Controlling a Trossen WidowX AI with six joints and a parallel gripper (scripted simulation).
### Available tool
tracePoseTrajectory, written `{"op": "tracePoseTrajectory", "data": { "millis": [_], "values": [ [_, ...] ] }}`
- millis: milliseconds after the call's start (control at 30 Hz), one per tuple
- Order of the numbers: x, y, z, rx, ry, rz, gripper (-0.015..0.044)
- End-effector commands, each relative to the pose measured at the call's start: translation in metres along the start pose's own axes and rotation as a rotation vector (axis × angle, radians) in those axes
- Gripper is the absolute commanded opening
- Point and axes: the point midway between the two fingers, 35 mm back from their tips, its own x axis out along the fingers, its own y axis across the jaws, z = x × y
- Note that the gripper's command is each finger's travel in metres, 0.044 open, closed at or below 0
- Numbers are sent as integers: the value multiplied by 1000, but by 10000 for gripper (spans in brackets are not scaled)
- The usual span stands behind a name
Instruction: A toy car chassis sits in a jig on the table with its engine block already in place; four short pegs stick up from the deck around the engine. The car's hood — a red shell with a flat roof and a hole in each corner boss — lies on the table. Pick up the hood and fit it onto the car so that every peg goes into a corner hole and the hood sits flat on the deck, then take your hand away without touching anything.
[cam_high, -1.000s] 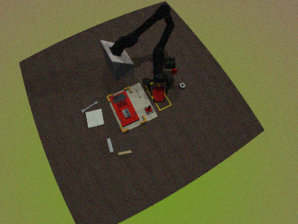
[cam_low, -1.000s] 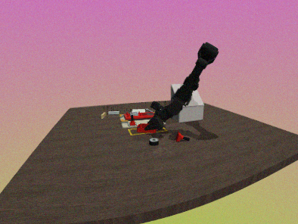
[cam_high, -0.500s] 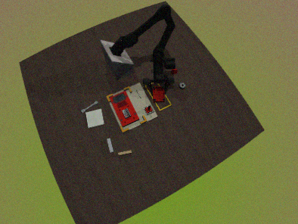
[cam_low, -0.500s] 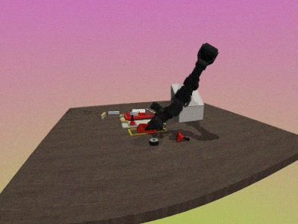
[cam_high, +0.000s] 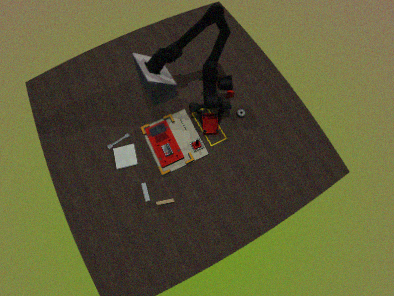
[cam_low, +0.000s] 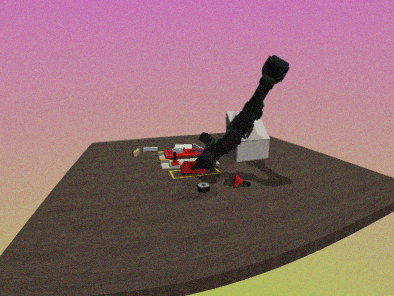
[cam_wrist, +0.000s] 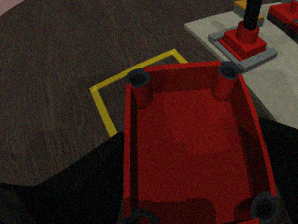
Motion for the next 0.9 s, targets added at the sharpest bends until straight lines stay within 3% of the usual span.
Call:
{"op": "tracePoseTrajectory", "data": {
  "millis": [0,500,867],
  "values": [
    [-7,1,12,-3,1,-1,12],
    [-35,-1,50,-4,-2,2,0],
    [-35,2,51,-105,-3,3,0]
  ]
}}
